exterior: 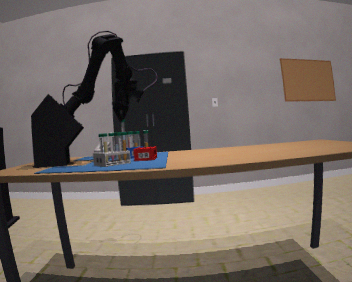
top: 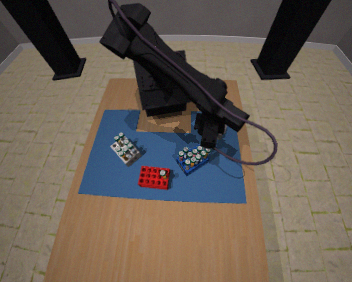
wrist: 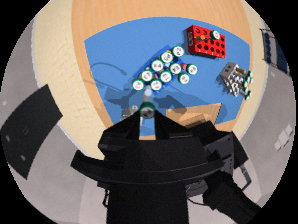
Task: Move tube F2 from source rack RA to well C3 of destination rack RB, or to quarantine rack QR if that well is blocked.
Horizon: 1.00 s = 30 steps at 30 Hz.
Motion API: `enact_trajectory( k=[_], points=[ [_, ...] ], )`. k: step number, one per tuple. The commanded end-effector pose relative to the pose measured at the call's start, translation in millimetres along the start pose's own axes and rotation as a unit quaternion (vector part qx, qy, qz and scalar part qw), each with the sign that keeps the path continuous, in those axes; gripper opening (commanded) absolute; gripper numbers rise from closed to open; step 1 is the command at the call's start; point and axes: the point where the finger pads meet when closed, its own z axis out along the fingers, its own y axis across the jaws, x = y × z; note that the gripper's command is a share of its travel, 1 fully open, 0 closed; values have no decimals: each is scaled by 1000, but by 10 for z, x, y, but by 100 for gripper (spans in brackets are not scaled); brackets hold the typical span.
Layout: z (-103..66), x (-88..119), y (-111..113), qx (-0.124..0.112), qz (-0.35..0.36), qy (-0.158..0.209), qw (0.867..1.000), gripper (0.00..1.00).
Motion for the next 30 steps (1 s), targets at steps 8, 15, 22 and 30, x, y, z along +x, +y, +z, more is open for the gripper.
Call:
enact_trajectory(
  k=[8, 15, 22, 30],
  points=[
    [-44, 141, -177, 9, -5, -1, 1000, 0],
    [-46, 223, -261, 9, -6, -1, 1000, 0],
    [-48, 280, -321, 9, -6, -1, 1000, 0],
    [-49, 371, -418, 9, -6, -1, 1000, 0]
  ],
)
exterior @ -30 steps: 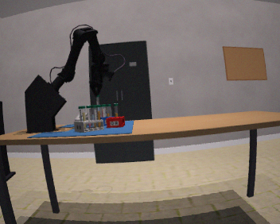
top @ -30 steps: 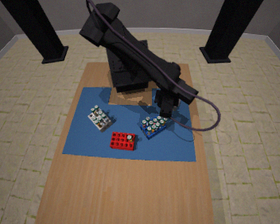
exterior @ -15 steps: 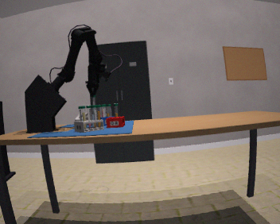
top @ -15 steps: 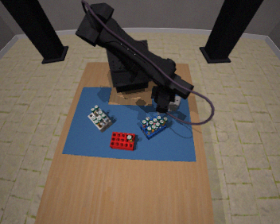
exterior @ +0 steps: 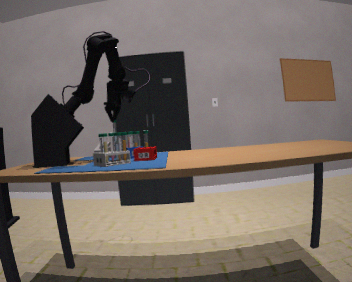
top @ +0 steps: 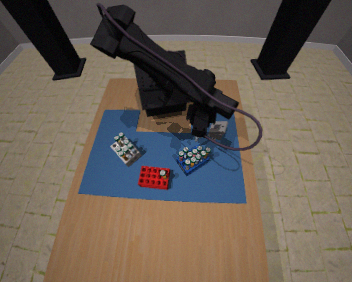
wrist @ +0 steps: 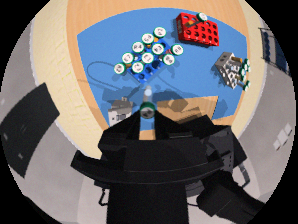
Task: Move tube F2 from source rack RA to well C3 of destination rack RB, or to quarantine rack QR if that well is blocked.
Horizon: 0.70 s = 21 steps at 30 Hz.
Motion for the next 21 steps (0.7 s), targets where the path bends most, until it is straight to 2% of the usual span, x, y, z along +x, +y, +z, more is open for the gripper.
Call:
enact_trajectory(
  k=[1, 6, 7, 8, 12, 13, 15, 18, 21],
  points=[
    [-37, 39, -83, 2, 0, -6, 1000, 0],
    [-36, 74, -119, 2, 0, -6, 1000, 0],
    [-105, -6, -35, -12, 10, -12, 1000, 0],
    [-42, 89, -134, 1, 1, -7, 1000, 0],
    [-36, 143, -191, 2, 0, -7, 1000, 0],
    [-25, 100, -241, 8, 4, -9, 1000, 0],
    [-69, 23, -223, -4, 6, -6, 1000, 0],
    [-25, 24, -357, 5, 0, -1, 1000, 0],
    [-47, -66, -406, 1, 3, -3, 1000, 0]
  ],
)
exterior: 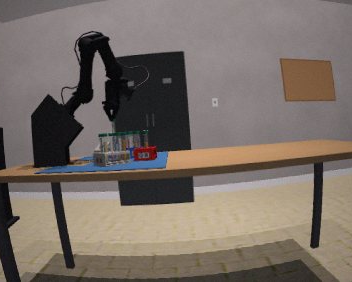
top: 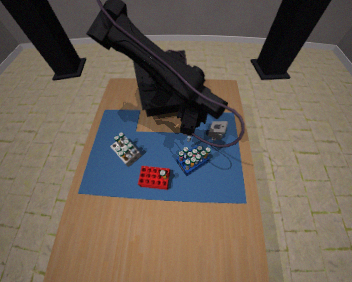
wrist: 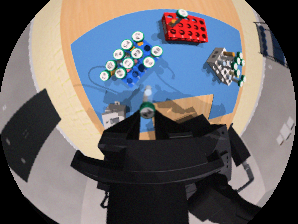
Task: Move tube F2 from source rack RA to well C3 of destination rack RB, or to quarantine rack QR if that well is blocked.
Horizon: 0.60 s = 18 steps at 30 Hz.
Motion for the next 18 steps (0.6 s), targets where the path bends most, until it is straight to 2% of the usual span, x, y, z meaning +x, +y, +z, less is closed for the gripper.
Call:
enact_trajectory(
  k=[1, 3, 9, 15, 18],
  points=[
    [-20, -16, -84, -4, -21, 10, 1000, 0],
    [-50, -84, -68, -10, -17, 6, 1000, 0],
    [-16, -208, -207, -13, -16, 2, 1000, 0],
    [-90, -457, -291, -23, -14, -14, 1000, 0],
    [-91, -505, -342, -22, -16, -15, 1000, 0]
  ],
)
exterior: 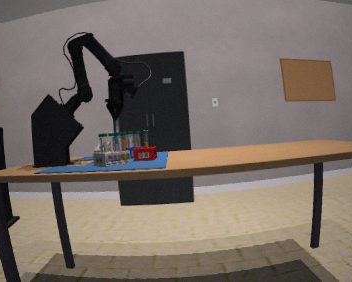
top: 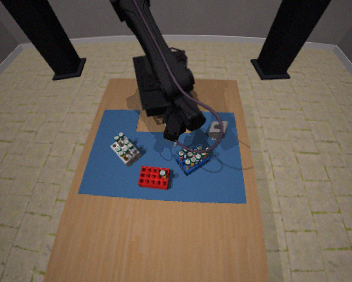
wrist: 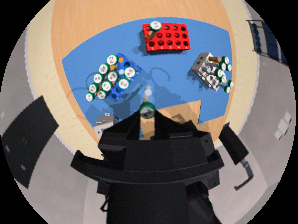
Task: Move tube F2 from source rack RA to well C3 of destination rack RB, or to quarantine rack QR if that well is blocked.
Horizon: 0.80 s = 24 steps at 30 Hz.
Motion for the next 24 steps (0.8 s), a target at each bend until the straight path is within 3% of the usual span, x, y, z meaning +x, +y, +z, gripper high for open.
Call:
enact_trajectory(
  k=[1, 5, 24],
  points=[
    [-83, -118, 120, -47, -23, 0, 999, 0],
    [-16, -173, 4, -37, -28, 13, 999, 0],
    [30, -569, -437, -33, -32, 12, 999, 0]
  ],
)
